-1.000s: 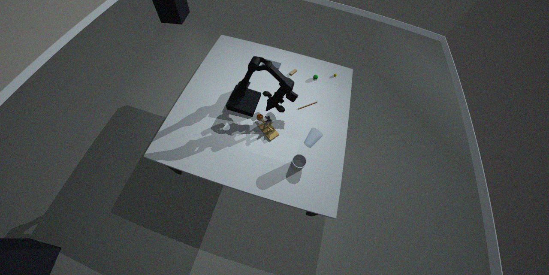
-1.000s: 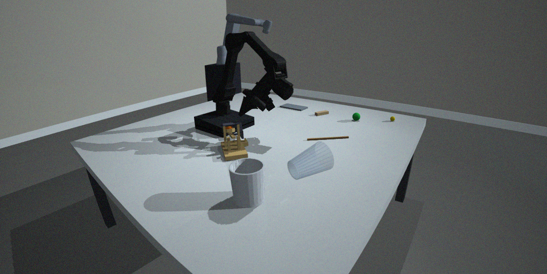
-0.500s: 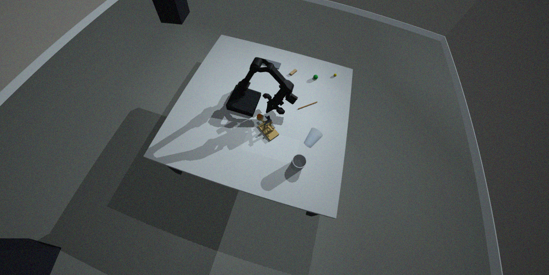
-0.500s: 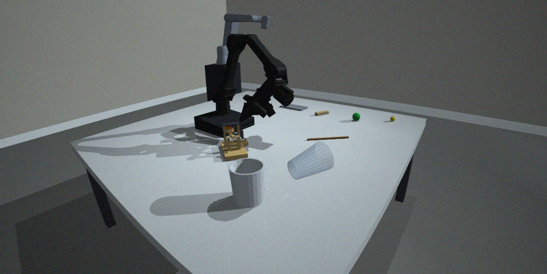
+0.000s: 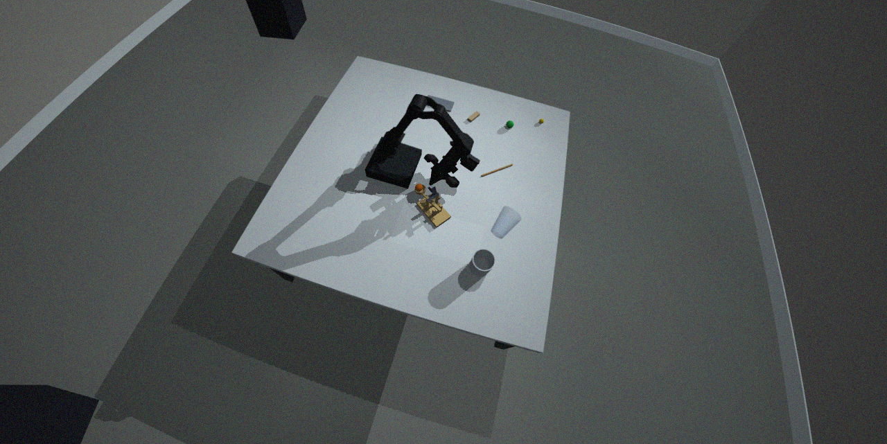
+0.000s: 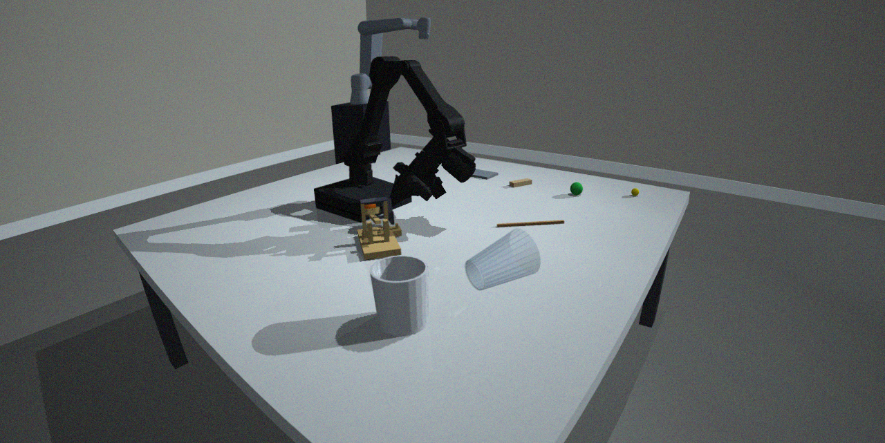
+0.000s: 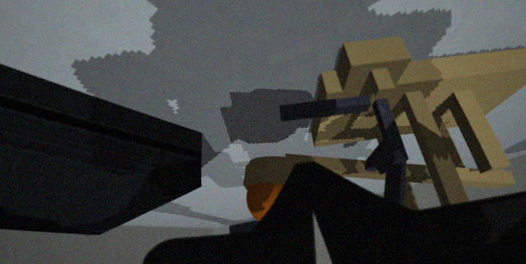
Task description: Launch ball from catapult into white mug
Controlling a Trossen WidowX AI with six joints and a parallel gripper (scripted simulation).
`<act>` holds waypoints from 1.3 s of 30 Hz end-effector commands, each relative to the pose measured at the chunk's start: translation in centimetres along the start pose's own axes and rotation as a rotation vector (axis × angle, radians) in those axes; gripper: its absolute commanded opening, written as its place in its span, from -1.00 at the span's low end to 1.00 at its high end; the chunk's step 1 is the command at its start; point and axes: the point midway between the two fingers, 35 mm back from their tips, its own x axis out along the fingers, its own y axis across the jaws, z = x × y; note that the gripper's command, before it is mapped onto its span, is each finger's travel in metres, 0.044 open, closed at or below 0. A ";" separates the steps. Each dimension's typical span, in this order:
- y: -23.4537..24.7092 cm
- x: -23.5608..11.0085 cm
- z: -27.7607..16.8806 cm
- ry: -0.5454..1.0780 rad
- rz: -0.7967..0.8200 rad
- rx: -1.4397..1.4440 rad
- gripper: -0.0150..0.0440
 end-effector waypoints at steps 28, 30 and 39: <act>0.1 -0.1 2.6 -0.001 -0.005 -0.026 -0.49; -0.1 -3.4 1.6 -0.005 -0.015 -0.045 -0.49; -0.6 -8.5 -0.4 -0.049 -0.045 -0.023 -0.22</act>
